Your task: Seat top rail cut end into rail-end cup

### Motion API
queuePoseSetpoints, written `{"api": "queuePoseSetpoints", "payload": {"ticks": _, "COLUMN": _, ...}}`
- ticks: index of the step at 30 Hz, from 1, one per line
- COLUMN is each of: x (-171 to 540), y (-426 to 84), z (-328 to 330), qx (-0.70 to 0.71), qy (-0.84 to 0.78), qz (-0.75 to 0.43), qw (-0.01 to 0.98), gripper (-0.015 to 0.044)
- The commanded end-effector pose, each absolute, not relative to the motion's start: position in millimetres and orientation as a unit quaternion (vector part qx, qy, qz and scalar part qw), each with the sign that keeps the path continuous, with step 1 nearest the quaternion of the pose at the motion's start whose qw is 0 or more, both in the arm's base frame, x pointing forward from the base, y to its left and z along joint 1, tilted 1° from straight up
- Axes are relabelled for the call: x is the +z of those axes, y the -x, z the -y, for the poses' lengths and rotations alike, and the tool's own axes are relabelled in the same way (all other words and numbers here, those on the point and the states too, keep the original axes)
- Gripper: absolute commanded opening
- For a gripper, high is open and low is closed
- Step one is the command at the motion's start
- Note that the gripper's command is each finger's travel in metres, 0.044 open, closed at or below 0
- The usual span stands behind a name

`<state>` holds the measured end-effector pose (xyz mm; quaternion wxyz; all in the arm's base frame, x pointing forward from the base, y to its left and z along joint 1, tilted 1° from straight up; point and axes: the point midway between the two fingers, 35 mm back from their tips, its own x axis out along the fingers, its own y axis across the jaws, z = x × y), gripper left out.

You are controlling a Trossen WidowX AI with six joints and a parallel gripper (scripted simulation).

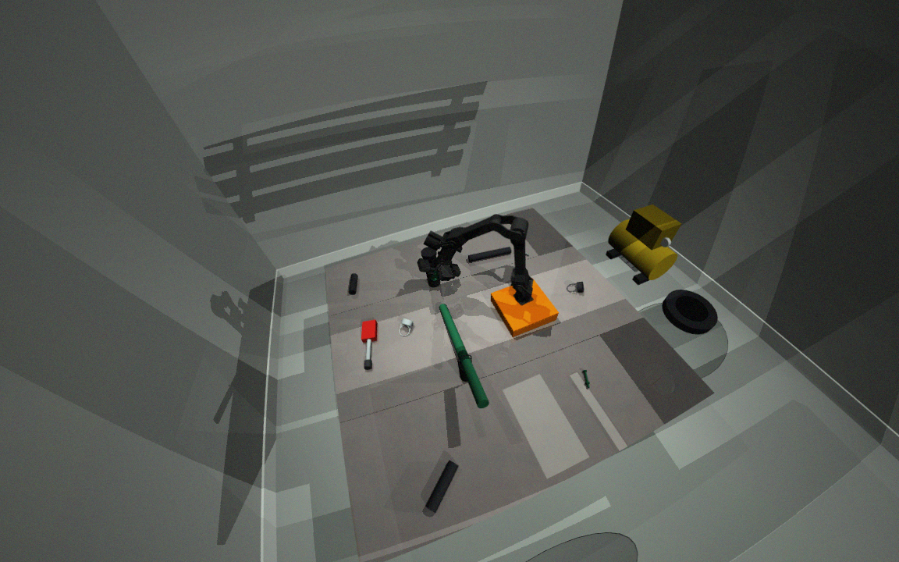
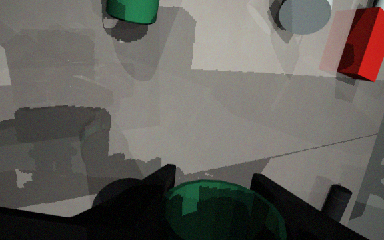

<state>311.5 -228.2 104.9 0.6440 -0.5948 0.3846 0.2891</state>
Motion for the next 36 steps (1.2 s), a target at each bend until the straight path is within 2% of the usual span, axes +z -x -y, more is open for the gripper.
{"api": "queuePoseSetpoints", "payload": {"ticks": 1, "x": 104.6, "y": -311.2, "z": 229.1, "qx": 0.286, "qy": 0.592, "qz": -0.389, "qw": 0.645, "gripper": 0.0}}
{"api": "queuePoseSetpoints", "payload": {"ticks": 22, "x": 104.7, "y": -309.5, "z": 227.9, "qx": 0.296, "qy": 0.599, "qz": -0.378, "qw": 0.64, "gripper": 0.0}}
{"api": "queuePoseSetpoints", "payload": {"ticks": 36, "x": 114.5, "y": -311.5, "z": 218.4, "qx": 0.295, "qy": 0.598, "qz": -0.38, "qw": 0.641, "gripper": 0.0367}}
